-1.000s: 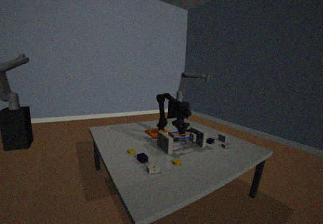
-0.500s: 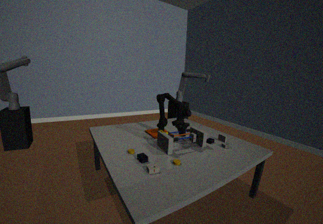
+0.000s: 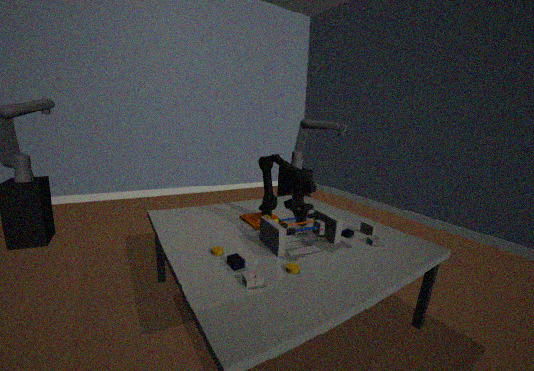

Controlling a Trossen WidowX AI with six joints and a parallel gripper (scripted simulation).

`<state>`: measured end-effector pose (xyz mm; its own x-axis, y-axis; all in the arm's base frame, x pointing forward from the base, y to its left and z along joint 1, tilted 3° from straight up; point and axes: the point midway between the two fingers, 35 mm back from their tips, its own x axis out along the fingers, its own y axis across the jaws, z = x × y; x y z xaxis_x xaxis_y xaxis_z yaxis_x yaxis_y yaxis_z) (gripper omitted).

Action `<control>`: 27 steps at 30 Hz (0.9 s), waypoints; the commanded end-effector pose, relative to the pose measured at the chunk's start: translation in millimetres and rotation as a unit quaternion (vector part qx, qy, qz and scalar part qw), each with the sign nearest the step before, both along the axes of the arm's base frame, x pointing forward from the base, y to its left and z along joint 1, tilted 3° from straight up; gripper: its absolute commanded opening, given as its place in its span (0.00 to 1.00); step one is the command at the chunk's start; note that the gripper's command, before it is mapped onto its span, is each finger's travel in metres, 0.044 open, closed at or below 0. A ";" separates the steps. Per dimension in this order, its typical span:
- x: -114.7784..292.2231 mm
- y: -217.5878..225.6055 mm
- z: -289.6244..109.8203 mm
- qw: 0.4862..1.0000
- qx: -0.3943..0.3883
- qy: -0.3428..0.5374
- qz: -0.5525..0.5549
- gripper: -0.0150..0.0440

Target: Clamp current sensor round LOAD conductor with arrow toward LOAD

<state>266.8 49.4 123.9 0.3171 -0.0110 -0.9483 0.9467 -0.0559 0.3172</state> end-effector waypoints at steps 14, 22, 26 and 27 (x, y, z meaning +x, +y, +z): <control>0.2 0.0 0.1 0.996 0.005 0.086 0.001 0.25; -0.4 -0.7 -0.7 0.996 0.004 0.084 -0.001 0.30; -0.4 -0.7 -0.7 0.996 0.004 0.084 -0.001 0.48; -0.4 -0.7 -0.7 0.996 0.004 0.084 -0.001 0.52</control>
